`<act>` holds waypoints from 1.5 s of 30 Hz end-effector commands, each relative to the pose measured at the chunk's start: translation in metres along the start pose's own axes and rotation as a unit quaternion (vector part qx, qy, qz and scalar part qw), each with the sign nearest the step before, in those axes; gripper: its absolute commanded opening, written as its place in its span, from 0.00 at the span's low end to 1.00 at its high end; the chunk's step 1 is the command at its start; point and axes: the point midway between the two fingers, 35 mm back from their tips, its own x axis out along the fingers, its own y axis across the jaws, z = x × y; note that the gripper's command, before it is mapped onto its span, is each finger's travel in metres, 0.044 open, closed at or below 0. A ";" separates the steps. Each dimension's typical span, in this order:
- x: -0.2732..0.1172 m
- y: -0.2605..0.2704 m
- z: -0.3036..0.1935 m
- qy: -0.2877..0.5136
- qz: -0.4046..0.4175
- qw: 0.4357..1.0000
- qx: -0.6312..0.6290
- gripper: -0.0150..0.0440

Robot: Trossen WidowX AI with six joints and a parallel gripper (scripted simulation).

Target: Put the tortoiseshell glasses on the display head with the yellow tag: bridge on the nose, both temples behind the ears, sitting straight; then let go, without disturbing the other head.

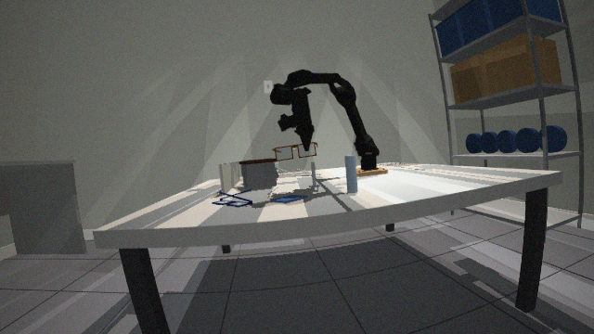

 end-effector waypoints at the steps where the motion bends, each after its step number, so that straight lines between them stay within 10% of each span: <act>1: -0.004 -0.014 0.010 0.002 0.008 0.999 -0.037 0.25; 45: -0.037 -0.195 0.095 -0.067 0.082 0.871 -0.480 0.25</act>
